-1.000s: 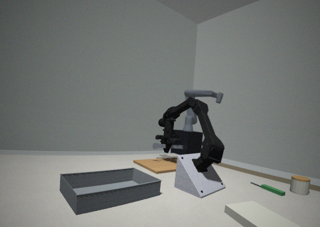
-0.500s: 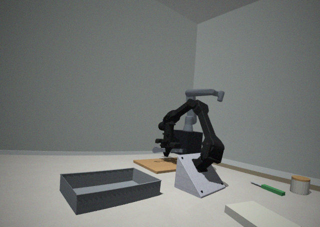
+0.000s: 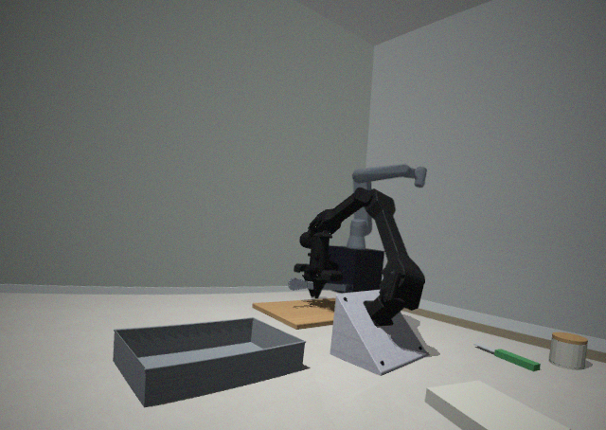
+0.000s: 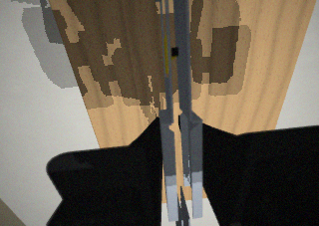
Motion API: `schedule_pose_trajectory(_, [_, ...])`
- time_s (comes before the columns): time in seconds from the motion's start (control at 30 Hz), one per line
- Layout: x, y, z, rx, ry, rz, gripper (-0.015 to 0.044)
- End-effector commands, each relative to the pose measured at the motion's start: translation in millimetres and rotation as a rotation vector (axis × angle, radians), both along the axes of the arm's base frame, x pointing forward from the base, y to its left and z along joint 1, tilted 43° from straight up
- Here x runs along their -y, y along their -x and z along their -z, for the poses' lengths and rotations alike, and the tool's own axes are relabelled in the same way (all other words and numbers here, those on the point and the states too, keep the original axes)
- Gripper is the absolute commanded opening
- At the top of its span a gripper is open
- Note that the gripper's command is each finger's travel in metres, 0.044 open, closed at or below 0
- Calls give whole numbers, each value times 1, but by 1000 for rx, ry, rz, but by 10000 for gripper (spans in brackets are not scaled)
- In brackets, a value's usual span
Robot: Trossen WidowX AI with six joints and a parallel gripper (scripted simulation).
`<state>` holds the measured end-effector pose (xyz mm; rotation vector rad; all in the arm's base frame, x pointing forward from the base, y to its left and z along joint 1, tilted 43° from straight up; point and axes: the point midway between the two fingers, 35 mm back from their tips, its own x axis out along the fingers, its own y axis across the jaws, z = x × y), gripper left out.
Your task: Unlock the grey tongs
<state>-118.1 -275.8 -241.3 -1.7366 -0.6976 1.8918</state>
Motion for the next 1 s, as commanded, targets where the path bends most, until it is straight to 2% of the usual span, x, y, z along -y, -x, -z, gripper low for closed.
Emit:
schedule_pose_trajectory(0.0, [0,0,0,0,1,0,165])
schedule_pose_trajectory(0.33, [0,0,0,0,1,0,428])
schedule_pose_trajectory(0.37, [0,0,0,0,1,0,440])
schedule_pose_trajectory(0.53, [1,0,-22,0,-1,-1,440])
schedule_pose_trajectory(0.97, [-40,-10,-179,1,-13,-7,440])
